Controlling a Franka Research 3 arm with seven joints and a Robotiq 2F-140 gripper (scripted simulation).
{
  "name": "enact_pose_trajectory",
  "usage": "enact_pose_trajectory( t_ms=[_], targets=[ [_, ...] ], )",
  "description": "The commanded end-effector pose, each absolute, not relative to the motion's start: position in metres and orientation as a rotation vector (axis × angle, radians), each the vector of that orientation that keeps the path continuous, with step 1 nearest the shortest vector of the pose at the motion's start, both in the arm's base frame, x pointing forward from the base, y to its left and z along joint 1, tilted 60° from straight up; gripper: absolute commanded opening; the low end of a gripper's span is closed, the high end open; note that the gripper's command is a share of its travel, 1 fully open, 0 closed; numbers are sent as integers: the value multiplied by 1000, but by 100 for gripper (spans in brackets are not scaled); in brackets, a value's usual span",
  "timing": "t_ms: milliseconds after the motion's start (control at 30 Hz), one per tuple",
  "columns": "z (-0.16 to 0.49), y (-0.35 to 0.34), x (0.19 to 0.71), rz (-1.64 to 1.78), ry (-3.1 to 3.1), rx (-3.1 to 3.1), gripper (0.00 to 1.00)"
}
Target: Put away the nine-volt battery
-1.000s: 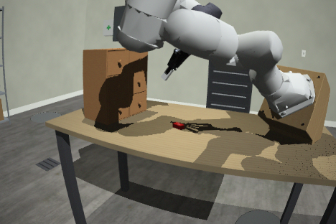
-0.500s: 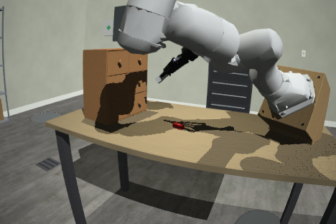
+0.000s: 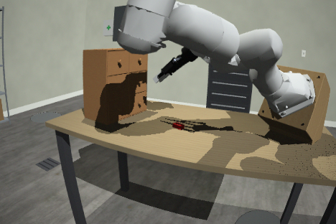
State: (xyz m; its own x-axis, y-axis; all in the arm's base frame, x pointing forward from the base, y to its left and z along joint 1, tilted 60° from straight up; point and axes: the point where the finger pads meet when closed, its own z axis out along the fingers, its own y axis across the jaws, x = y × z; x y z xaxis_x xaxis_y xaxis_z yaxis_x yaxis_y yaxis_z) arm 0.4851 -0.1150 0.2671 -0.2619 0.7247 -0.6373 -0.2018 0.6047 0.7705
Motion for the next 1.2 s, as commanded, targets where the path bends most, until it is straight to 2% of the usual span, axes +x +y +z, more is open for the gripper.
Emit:
enact_pose_trajectory(
  t_ms=[0,567,1167],
  targets=[
    [266,-116,485,924,1604,438,20],
    [267,-116,489,924,1604,438,20],
    [278,-115,536,924,1604,438,20]
  ],
)
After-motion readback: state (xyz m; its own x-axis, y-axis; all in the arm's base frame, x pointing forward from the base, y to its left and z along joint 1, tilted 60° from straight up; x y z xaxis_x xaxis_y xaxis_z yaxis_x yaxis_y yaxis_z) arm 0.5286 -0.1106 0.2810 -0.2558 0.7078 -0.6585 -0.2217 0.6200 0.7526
